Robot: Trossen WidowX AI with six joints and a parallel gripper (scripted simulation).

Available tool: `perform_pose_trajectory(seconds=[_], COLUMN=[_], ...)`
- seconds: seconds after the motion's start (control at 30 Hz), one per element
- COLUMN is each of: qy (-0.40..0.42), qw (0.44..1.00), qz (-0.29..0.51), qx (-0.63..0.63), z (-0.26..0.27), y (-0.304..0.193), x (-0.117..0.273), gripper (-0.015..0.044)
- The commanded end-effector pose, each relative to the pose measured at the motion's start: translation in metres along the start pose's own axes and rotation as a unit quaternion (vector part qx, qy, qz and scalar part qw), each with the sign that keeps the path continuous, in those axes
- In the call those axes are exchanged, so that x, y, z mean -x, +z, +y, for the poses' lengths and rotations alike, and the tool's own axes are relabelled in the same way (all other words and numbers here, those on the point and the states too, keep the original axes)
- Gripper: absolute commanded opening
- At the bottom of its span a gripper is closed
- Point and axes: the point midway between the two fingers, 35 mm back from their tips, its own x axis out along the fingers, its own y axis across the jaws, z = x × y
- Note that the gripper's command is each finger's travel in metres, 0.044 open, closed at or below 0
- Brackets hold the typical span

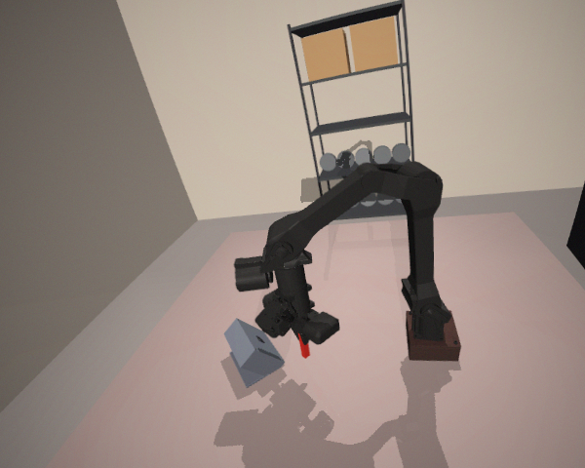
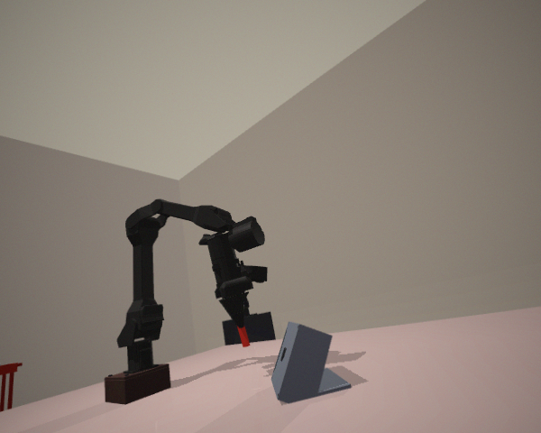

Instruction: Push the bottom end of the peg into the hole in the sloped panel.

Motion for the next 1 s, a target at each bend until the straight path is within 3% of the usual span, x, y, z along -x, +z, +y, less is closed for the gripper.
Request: perform_pose_trajectory(seconds=[0.0, 0.97], qy=[0.004, 0.023], qw=[1.0, 0.995], qz=[-0.015, -0.094], qx=[-0.003, -0.029], z=[-0.003, -0.026], y=[-0.001, -0.009], x=[-0.001, -0.008], gripper=[0.0, 0.0])
